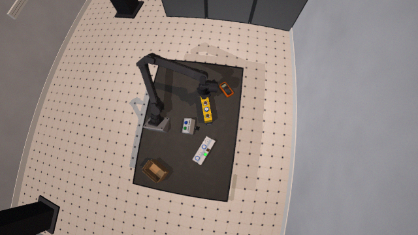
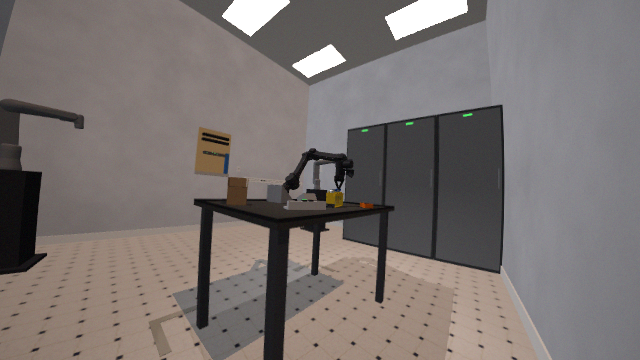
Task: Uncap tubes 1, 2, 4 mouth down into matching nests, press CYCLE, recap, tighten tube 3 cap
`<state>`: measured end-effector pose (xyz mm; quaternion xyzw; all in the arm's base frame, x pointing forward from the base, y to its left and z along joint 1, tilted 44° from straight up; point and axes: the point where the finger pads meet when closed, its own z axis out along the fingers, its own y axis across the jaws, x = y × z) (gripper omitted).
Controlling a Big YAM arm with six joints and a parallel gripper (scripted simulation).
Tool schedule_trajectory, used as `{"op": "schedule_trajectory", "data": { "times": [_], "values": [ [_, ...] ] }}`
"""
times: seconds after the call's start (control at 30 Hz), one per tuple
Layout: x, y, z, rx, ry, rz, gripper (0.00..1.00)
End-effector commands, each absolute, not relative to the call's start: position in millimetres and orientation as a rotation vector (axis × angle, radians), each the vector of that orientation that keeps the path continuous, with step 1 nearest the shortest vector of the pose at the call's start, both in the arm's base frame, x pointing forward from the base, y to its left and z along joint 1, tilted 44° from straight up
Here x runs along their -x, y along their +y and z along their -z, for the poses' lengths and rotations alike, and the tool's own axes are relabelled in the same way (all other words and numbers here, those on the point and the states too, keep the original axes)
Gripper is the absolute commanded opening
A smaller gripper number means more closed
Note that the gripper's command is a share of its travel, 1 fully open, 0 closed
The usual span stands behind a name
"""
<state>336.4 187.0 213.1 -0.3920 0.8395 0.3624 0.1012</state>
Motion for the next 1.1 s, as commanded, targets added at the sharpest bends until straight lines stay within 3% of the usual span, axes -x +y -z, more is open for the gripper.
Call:
{"op": "schedule_trajectory", "data": {
  "times": [0.0,0.4,0.43,1.07],
  "values": [
    [-337.5,195.7,-210.4,1.177,2.475,-1.077,0.00],
    [-336.8,195.7,-209.5,1.175,2.478,-1.079,0.00],
    [-341.7,190.4,-220.5,1.168,2.458,-1.060,0.49],
    [-341.7,190.4,-220.5,1.168,2.458,-1.060,0.49]
  ]
}}
